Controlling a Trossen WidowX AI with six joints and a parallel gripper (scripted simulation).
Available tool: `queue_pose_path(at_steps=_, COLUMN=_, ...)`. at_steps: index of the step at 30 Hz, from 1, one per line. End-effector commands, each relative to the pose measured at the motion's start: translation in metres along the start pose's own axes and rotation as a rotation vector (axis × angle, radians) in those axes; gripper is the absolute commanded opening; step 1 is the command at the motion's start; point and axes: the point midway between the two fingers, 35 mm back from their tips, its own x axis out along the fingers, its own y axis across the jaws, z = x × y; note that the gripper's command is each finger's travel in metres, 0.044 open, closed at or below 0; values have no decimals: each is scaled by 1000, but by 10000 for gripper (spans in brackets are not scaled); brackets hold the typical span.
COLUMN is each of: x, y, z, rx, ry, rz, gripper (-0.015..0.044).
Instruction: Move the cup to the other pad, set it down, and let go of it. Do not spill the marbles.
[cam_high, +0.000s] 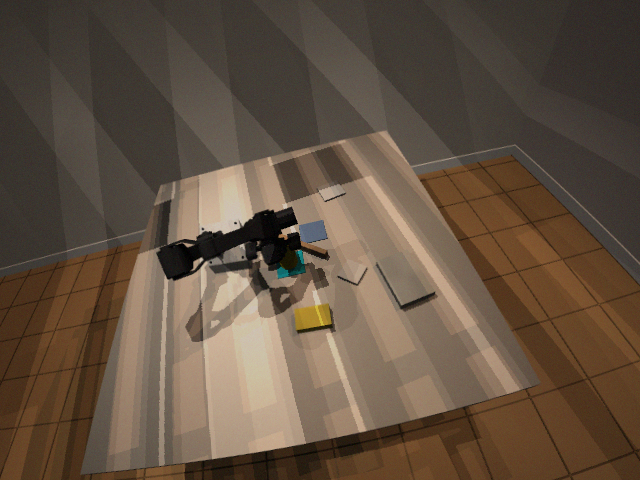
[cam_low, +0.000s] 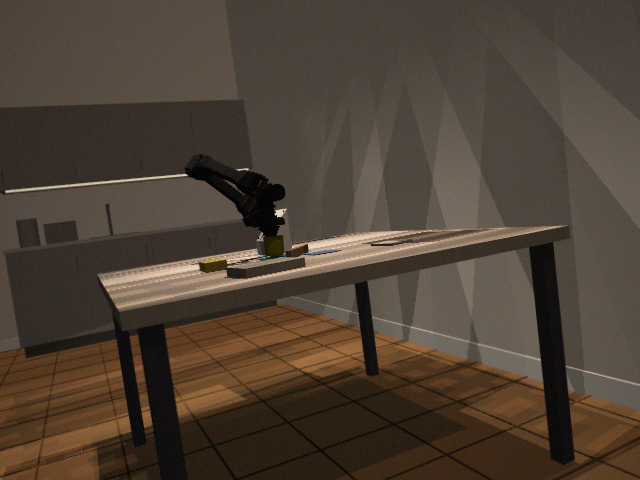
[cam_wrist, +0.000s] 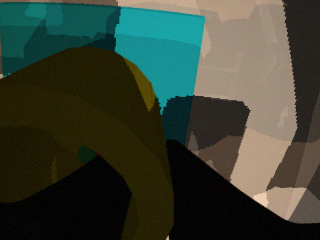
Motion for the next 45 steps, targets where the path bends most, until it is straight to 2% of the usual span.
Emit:
queue_pose_path(at_steps=1, x=0, y=0, z=0, rx=0, ry=0, rz=1, gripper=0)
queue_pose_path(at_steps=9, x=0, y=0, z=0, rx=0, ry=0, rz=1, gripper=0)
queue_pose_path(at_steps=15, x=0, y=0, z=0, rx=0, ry=0, rz=1, gripper=147)
queue_pose_path(at_steps=45, x=-26, y=1, z=-2, rx=-5, ry=4, rz=2, gripper=147)
